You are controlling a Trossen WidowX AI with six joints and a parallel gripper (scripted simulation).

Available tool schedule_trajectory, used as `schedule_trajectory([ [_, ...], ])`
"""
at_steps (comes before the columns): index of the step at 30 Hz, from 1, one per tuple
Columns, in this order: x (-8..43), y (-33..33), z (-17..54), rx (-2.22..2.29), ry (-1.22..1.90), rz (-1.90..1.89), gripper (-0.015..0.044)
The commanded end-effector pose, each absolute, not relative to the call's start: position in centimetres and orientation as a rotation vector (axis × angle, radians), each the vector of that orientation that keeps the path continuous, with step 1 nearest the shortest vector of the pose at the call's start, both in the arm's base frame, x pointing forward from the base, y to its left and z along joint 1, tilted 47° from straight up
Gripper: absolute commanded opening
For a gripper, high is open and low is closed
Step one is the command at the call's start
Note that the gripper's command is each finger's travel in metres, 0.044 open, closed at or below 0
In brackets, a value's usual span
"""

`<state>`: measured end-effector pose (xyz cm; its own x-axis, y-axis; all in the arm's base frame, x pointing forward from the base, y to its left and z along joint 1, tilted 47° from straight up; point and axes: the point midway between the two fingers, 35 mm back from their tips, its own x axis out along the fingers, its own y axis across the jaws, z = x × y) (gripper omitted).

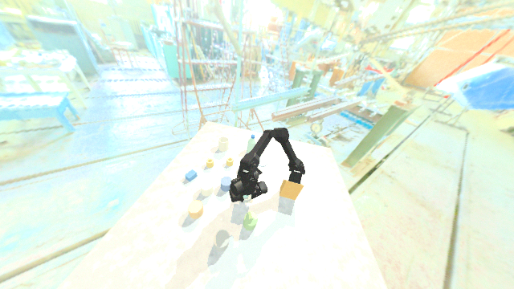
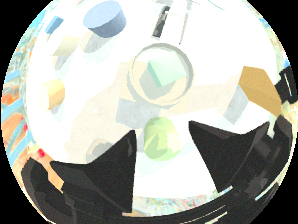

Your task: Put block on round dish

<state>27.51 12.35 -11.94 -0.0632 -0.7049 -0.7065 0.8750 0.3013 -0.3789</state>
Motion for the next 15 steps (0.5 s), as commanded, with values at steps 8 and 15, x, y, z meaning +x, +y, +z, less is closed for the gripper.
schedule_trajectory([
  [8,29.1,9.4,-7.2,-0.023,1.158,-1.17,0.026],
  [15,29.1,9.4,-7.2,-0.023,1.158,-1.17,0.026],
])
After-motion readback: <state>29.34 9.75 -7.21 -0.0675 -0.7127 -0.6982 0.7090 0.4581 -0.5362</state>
